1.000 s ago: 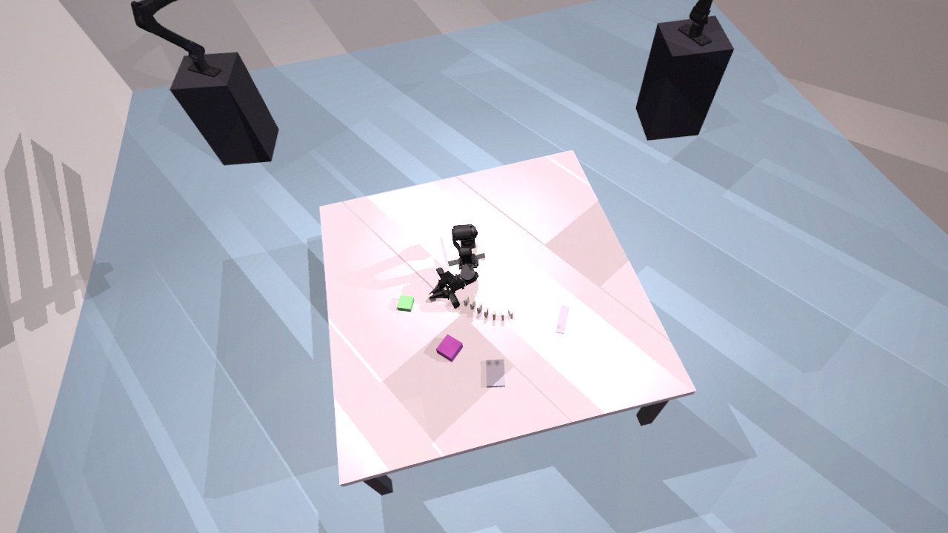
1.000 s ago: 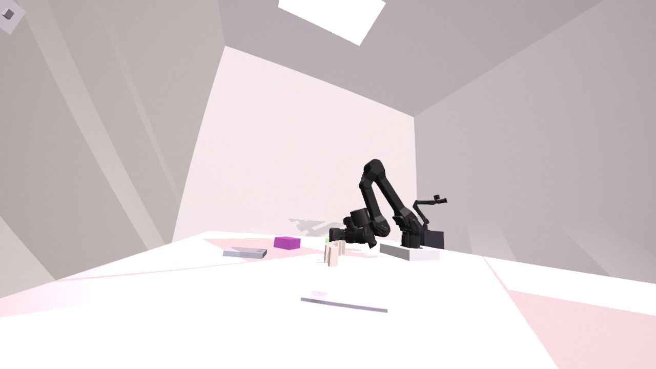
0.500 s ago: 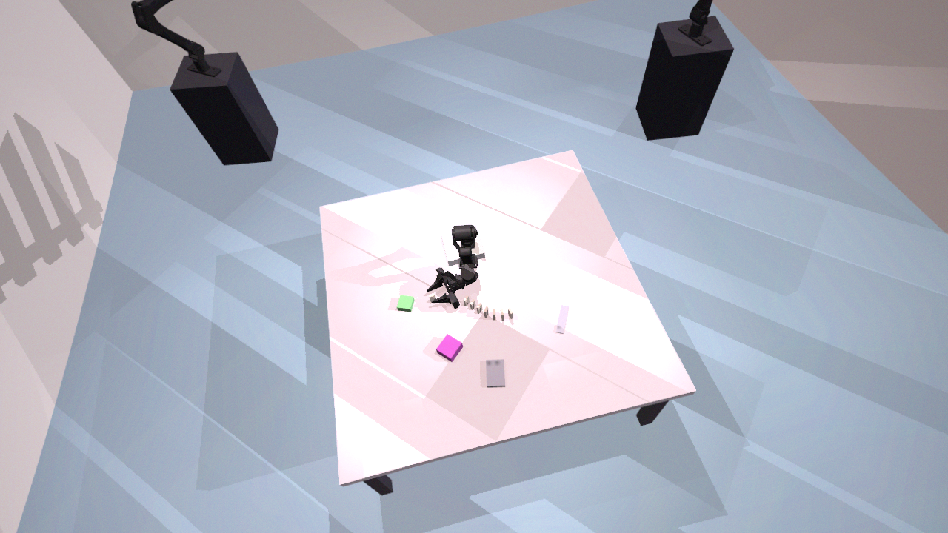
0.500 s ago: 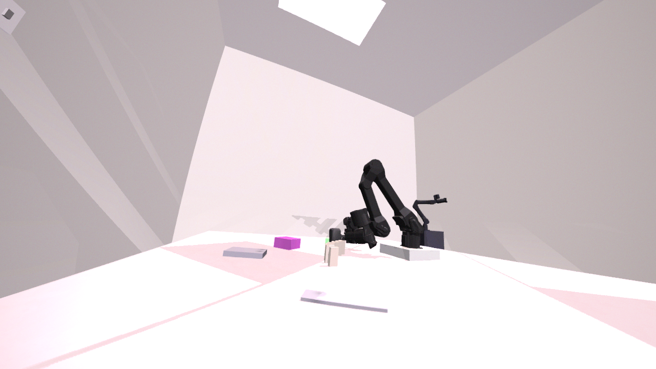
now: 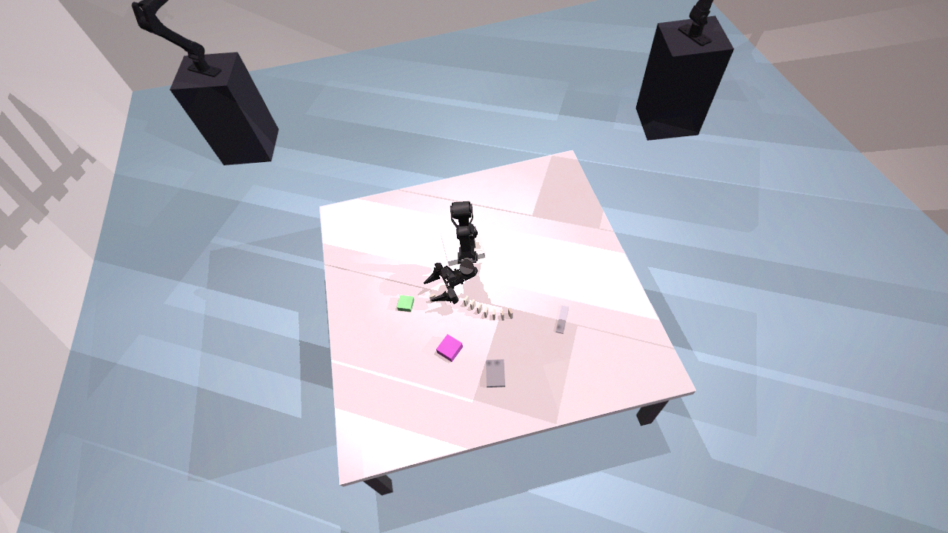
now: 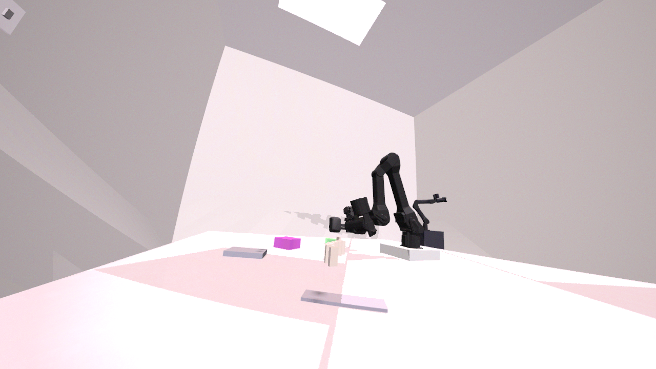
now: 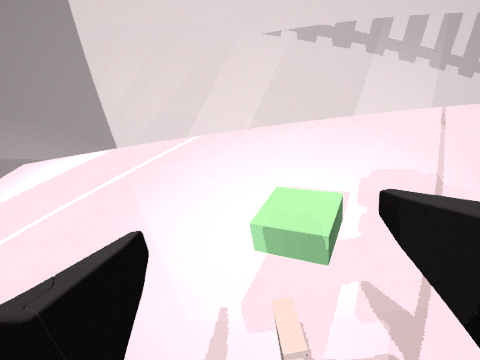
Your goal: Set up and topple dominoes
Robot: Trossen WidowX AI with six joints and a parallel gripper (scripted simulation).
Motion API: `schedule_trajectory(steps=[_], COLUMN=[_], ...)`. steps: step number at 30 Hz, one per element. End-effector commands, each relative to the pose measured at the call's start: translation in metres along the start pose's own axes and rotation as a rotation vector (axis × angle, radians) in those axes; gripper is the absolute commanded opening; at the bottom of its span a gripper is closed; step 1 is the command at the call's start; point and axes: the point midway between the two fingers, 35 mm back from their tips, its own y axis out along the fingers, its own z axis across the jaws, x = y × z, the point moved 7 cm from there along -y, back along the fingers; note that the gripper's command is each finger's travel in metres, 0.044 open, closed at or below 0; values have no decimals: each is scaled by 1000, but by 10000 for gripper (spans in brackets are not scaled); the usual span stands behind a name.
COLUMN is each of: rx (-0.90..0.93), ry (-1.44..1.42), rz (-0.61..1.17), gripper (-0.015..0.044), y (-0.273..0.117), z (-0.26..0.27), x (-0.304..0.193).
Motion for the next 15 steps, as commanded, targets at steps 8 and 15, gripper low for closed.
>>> schedule_trajectory(steps=[8, 15], rx=[114, 367], ry=[-488, -988], rz=[225, 567], gripper=[440, 440], y=[38, 77], z=[35, 49], x=[2, 22])
